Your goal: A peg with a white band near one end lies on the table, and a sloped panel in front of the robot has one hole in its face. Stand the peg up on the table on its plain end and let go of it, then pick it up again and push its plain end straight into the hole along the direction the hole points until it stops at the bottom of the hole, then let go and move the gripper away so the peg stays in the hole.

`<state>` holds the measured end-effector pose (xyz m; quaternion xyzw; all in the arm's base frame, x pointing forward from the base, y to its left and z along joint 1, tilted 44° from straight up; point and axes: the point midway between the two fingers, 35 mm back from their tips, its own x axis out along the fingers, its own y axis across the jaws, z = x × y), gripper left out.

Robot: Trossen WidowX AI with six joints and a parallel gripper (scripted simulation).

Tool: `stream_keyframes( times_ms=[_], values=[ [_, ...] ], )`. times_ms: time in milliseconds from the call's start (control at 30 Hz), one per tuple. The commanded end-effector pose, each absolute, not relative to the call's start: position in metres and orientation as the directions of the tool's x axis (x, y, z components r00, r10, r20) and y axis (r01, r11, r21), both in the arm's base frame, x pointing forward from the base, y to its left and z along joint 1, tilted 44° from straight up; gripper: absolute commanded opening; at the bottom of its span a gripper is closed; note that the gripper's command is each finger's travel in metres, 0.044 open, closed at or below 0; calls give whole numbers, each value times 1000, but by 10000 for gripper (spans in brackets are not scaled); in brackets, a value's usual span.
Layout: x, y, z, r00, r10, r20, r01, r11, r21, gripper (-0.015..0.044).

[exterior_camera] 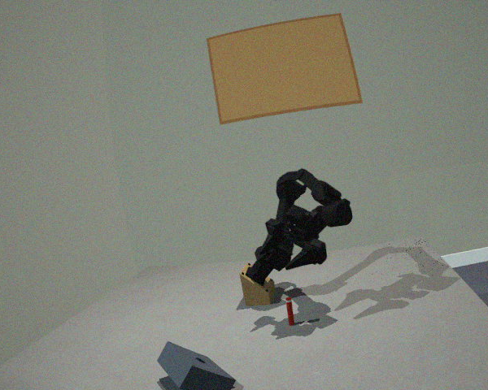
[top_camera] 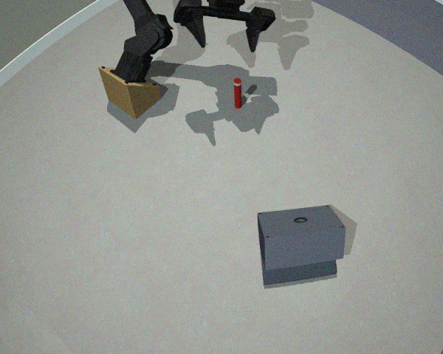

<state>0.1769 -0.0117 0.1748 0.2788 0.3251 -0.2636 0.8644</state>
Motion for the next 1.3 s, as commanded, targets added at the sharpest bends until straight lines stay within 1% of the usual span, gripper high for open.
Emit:
stream_keyframes(
  times_ms=[0, 167, 333, 633, 800, 967, 1267],
  values=[
    [177, -9, 167, 585, -240, -775, 631, 734, 249, 440],
    [175, -5, 154, 476, -179, -861, 614, 769, 180, 440],
    [172, 1, 143, 358, -94, -929, 586, 797, 145, 440],
    [169, 11, 130, 164, 109, -980, 542, 820, 182, 440],
    [170, 17, 128, 85, 242, -967, 534, 808, 249, 440],
    [174, 20, 129, 39, 370, -928, 540, 773, 331, 440],
    [189, 23, 138, 36, 609, -793, 561, 644, 520, 440]
  ],
)
